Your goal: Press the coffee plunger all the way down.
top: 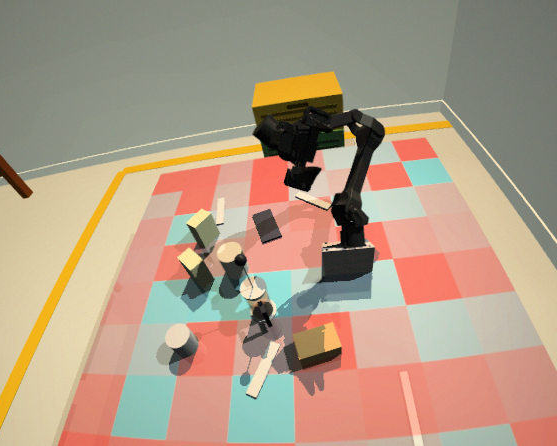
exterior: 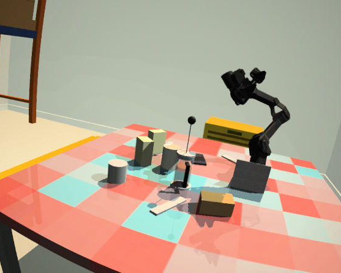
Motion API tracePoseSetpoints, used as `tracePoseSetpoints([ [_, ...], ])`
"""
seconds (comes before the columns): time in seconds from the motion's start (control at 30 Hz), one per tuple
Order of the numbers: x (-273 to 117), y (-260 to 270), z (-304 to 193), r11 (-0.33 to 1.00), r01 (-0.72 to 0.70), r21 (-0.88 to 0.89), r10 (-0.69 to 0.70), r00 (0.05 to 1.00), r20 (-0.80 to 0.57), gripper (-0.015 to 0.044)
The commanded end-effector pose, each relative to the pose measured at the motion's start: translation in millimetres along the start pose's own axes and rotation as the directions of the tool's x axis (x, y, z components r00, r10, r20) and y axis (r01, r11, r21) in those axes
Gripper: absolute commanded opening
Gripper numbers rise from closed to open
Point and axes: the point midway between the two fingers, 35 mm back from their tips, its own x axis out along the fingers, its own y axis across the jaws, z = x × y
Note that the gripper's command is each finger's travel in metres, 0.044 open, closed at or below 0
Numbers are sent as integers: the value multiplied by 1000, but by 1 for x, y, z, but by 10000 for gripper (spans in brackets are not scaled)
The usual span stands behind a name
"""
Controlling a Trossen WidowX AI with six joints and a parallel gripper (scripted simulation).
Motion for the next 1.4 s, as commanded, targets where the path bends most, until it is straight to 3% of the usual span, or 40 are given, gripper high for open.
tracePoseSetpoints([
  [0.0,1,-2,1,1000,14,0,-14,1000,1,426],
  [0.17,13,-50,16,959,283,-12,-283,959,17,440],
  [0.3,17,-106,33,802,594,-57,-593,804,37,440],
  [0.43,10,-151,48,541,832,-124,-831,551,75,440],
  [0.57,-1,-178,60,232,954,-192,-955,261,143,440],
  [0.77,-17,-186,81,-267,930,-253,-928,-177,327,440],
  [0.83,-19,-183,86,-369,895,-250,-889,-262,375,440],
  [1.37,-48,-223,54,-386,889,-245,-881,-277,384,440],
])
